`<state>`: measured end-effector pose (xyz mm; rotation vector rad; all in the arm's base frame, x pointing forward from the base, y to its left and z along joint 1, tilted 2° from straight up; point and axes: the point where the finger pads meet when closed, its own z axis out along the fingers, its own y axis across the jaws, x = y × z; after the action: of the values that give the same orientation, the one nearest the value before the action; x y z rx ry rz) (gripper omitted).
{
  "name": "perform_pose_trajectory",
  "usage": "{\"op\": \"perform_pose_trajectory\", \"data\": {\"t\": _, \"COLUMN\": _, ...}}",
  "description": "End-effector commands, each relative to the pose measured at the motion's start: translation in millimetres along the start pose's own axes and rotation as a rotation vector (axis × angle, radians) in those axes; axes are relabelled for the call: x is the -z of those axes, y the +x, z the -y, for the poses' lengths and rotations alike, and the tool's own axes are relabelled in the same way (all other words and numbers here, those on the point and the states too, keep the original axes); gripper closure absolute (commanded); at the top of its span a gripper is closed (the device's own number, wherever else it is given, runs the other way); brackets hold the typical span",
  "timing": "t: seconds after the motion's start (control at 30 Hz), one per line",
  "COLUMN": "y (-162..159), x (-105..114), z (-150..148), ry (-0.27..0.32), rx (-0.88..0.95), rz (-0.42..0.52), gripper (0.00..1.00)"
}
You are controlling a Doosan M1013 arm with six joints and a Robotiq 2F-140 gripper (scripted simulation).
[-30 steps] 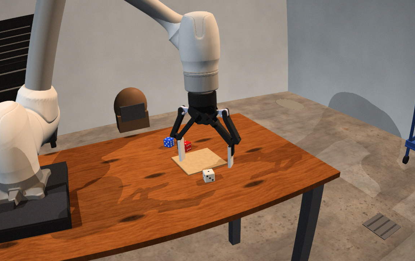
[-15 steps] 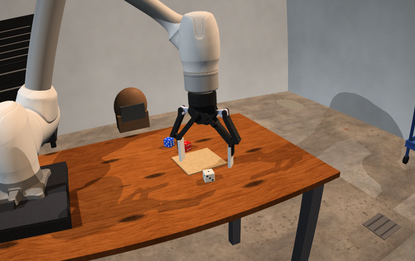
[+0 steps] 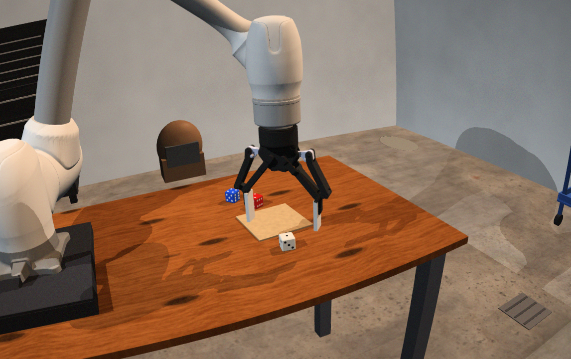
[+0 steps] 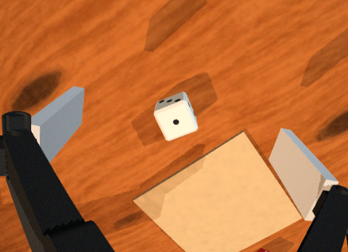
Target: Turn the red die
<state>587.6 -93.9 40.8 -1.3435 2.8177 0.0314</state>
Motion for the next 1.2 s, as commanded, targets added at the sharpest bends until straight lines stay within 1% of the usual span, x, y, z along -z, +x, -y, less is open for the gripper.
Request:
{"op": "perform_pose_trajectory", "data": {"t": 0.0, "y": 0, "x": 0, "z": 0, "ry": 0.0, "rx": 0.0, "rz": 0.0, "gripper": 0.0}}
{"op": "perform_pose_trajectory", "data": {"t": 0.17, "y": -5, "x": 0, "z": -4, "ry": 0.0, "rx": 0.0, "rz": 0.0, "gripper": 0.0}}
{"op": "perform_pose_trajectory", "data": {"t": 0.4, "y": -29, "x": 0, "z": -25, "ry": 0.0, "rx": 0.0, "rz": 0.0, "gripper": 0.0}}
{"op": "perform_pose_trajectory", "data": {"t": 0.47, "y": -29, "x": 0, "z": -25, "ry": 0.0, "rx": 0.0, "rz": 0.0, "gripper": 0.0}}
{"op": "perform_pose_trajectory", "data": {"t": 0.97, "y": -125, "x": 0, "z": -108, "ry": 0.0, "rx": 0.0, "rz": 0.0, "gripper": 0.0}}
{"op": "perform_pose_trajectory", "data": {"t": 1.03, "y": -125, "x": 0, "z": -108, "ry": 0.0, "rx": 0.0, "rz": 0.0, "gripper": 0.0}}
{"op": "perform_pose_trajectory", "data": {"t": 1.17, "y": -148, "x": 0, "z": -128, "ry": 0.0, "rx": 0.0, "rz": 0.0, "gripper": 0.0}}
